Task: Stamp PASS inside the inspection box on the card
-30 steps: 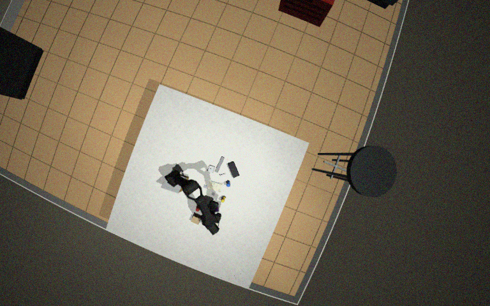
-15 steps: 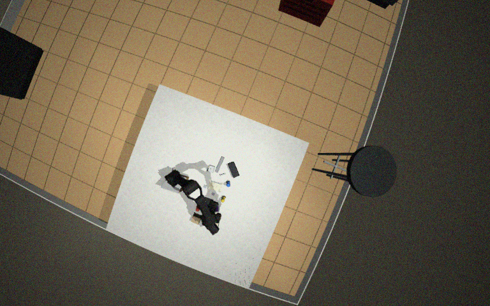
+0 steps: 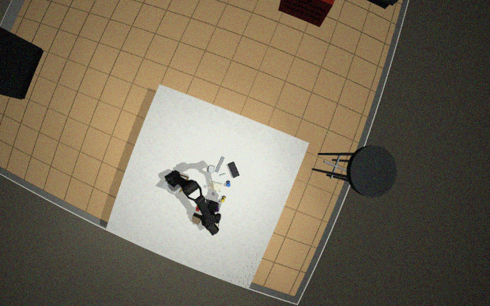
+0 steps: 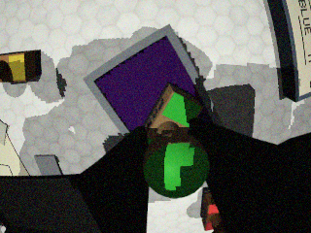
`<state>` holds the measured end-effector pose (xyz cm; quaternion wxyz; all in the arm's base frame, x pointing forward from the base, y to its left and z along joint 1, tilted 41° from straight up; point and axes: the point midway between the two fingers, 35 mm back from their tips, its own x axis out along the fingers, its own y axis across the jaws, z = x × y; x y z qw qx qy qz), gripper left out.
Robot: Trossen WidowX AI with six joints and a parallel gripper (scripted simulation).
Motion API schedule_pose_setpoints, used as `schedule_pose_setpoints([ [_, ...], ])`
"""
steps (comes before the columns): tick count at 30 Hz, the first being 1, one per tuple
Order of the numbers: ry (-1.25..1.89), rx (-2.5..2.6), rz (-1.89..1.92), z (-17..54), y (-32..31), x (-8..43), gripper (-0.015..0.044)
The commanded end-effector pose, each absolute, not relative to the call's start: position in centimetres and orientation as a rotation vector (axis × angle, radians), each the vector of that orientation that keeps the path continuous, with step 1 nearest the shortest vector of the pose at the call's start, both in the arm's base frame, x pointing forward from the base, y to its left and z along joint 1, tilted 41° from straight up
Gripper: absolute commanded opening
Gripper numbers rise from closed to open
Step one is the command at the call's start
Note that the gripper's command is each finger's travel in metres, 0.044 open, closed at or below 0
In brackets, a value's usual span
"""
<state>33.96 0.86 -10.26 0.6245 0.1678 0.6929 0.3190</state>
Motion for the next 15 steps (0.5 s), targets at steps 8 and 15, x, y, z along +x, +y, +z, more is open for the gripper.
schedule_pose_setpoints([
  [8, 1.584, 0.378, 0.735, -9.81, 0.56, 34.16, 0.0000],
  [15, 1.584, 0.378, 0.734, -9.08, -0.08, 34.39, 0.0000],
])
